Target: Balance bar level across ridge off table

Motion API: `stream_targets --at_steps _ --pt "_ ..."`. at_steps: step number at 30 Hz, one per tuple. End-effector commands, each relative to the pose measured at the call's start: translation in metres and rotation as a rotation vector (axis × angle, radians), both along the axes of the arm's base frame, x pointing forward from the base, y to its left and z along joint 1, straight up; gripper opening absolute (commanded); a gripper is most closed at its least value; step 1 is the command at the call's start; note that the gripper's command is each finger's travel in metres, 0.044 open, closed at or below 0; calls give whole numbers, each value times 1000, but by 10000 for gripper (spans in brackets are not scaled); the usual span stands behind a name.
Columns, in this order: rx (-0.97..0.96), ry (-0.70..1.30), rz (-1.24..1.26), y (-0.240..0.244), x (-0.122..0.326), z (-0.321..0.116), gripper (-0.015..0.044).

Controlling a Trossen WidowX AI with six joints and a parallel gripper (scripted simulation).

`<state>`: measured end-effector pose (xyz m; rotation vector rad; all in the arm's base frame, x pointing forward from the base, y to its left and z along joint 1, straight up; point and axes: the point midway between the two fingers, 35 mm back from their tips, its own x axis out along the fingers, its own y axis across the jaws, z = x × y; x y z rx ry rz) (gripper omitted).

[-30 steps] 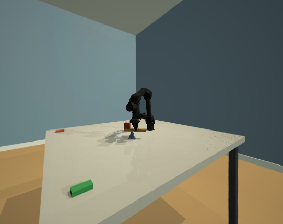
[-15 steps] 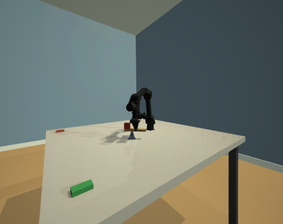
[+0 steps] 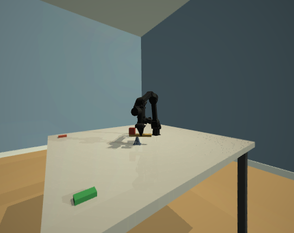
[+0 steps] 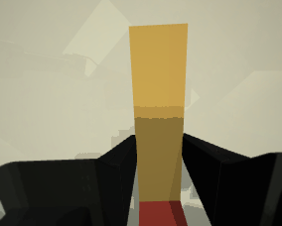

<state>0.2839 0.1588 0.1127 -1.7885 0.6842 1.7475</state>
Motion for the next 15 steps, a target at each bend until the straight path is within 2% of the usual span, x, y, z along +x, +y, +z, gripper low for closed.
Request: stream_targets --at_steps 1,6,15 --pt "0 0 0 0 0 0 26" --pt "0 0 0 0 0 0 157" --pt "0 0 0 0 0 0 167"
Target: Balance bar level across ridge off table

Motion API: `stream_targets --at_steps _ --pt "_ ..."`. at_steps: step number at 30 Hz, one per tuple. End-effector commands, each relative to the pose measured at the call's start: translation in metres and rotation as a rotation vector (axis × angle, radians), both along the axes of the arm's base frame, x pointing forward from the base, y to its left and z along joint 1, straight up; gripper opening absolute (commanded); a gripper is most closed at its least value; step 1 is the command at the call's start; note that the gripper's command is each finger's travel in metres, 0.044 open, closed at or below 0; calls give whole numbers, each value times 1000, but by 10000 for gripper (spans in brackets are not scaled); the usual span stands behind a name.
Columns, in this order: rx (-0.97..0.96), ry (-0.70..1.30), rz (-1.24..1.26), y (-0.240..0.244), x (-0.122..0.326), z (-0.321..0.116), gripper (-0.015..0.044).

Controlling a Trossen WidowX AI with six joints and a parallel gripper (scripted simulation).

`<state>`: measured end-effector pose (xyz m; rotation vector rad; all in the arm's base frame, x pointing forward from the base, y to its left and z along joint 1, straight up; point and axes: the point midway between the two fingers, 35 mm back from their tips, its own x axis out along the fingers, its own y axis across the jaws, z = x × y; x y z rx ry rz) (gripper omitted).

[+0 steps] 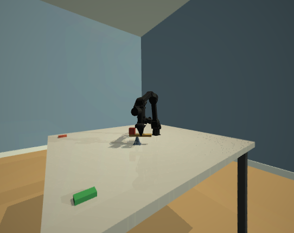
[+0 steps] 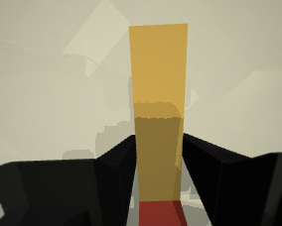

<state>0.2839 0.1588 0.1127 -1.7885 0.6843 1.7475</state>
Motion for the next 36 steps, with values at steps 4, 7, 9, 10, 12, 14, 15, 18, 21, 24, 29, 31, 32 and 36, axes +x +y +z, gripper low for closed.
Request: stream_targets --at_steps 4,7,9,10,12,14,15,18,21,24,29,31,32,36 --pt "0 0 0 0 0 0 167" --pt "0 0 0 0 0 0 168" --pt "0 0 0 0 0 0 168" --pt "0 0 0 0 0 0 168" --pt "0 0 0 0 0 0 169" --pt "0 0 0 0 0 0 169" --pt "0 0 0 0 0 0 169" --pt "0 0 0 0 0 0 170" --pt "0 0 0 0 0 0 171" --pt "0 0 0 0 0 0 171" --pt "0 0 0 0 0 0 172" --pt "0 0 0 0 0 0 173" --pt "0 0 0 0 0 0 173" --pt "0 0 0 0 0 0 185"
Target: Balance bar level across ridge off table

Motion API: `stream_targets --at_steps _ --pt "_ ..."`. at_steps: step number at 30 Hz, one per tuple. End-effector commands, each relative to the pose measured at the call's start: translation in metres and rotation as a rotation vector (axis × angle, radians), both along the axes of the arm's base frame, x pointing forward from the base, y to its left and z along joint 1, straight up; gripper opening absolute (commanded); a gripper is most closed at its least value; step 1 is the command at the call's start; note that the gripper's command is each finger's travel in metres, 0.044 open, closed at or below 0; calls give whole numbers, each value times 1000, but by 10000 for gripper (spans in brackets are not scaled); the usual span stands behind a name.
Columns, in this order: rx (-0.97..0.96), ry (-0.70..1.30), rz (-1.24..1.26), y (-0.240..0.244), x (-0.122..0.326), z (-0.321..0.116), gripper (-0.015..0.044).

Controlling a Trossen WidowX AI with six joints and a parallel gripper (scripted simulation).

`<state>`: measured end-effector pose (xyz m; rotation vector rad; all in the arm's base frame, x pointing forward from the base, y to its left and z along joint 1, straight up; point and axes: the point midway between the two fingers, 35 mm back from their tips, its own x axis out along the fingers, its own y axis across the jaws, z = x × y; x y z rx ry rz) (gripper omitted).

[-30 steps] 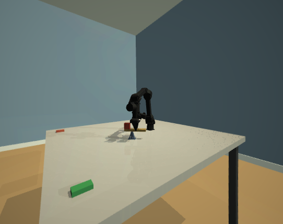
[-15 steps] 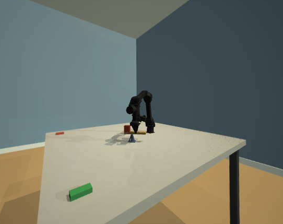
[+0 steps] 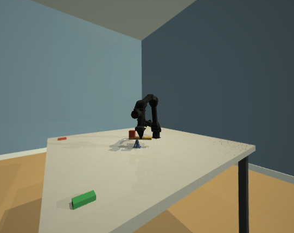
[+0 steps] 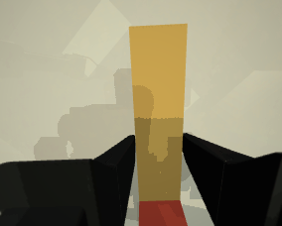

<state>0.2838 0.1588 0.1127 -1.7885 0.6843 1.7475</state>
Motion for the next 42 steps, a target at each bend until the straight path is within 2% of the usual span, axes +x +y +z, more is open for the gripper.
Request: stream_targets --at_steps 1,11,21,25,34,42 --pt "0 0 0 0 0 0 185" --pt "0 0 0 0 0 0 185" --pt "0 0 0 0 0 0 440" --pt "0 0 0 1 1 7 440" --pt "0 -1 0 -1 -3 98 440" --pt "0 -1 0 -2 -3 100 440"
